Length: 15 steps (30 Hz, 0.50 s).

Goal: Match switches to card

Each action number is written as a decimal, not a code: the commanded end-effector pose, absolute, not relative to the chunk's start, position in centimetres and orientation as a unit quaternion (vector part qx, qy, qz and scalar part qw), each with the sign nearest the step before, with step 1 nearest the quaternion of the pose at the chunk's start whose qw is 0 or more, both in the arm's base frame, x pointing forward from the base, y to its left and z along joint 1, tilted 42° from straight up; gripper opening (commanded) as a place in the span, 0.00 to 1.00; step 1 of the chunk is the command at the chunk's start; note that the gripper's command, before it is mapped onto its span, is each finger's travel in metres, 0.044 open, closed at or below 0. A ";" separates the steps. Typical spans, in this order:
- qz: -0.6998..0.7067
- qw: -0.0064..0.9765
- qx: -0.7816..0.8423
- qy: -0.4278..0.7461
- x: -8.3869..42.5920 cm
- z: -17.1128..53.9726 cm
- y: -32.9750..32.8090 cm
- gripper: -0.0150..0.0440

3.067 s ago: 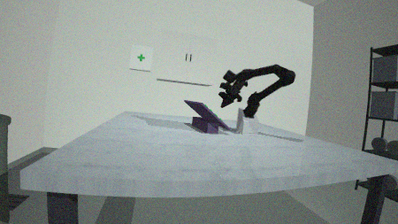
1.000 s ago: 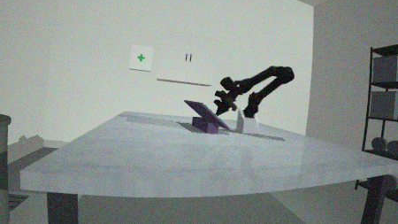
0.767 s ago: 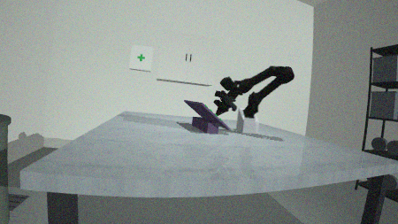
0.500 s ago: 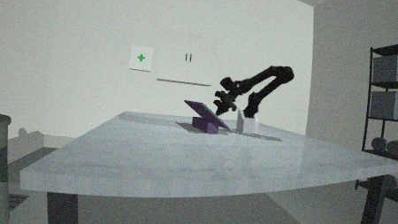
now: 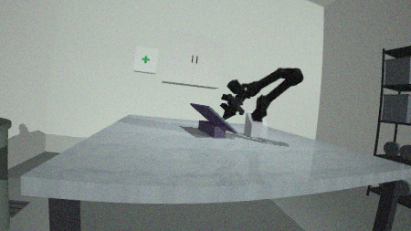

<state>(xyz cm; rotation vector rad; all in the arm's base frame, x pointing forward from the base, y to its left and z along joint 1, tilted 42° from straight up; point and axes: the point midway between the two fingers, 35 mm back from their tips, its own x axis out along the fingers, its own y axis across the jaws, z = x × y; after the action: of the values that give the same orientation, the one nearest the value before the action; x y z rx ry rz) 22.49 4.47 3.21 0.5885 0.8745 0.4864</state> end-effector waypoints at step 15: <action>0.230 0.830 0.276 0.427 19.1 6.9 0.4 0.25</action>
<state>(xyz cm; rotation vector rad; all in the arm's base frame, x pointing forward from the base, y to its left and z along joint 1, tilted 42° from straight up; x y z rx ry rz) 20.21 1.84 4.42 0.5871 0.9310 0.4757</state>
